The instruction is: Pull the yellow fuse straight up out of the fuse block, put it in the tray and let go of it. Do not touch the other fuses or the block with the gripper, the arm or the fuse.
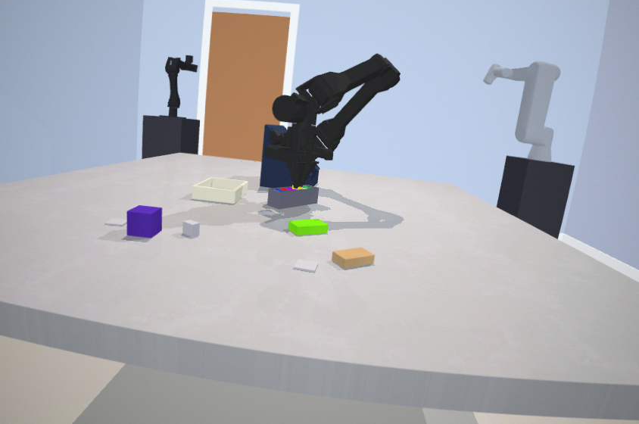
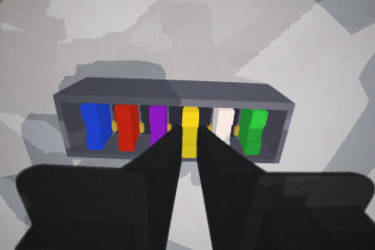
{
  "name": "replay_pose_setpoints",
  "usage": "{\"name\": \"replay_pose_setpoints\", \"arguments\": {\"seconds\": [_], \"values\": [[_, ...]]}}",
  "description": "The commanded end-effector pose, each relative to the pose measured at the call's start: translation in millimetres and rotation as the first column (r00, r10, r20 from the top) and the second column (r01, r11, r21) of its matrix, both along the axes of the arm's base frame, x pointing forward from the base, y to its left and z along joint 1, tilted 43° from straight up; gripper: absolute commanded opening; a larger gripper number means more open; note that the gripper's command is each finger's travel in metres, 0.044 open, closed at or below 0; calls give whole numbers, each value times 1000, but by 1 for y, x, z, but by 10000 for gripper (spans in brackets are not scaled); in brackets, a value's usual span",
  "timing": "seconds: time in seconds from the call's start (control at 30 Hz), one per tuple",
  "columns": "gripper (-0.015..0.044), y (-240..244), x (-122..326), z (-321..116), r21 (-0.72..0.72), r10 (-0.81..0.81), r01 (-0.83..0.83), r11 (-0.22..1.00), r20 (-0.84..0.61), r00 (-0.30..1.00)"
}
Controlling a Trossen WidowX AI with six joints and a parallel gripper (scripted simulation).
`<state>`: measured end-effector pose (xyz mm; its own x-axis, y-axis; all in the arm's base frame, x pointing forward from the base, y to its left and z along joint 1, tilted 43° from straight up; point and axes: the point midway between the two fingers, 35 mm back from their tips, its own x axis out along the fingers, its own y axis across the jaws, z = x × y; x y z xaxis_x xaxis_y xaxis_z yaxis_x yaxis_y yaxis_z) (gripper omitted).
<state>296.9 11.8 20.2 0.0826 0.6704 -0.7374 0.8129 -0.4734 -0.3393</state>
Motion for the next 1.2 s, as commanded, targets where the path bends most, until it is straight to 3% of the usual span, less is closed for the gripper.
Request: {"name": "replay_pose_setpoints", "arguments": {"seconds": [0.0,1.17], "values": [[0,-1,0,2,-2,3,-3,1000,2,1000],[0,-13,-1,14,-1,2,-2,1000,0,1000]]}}
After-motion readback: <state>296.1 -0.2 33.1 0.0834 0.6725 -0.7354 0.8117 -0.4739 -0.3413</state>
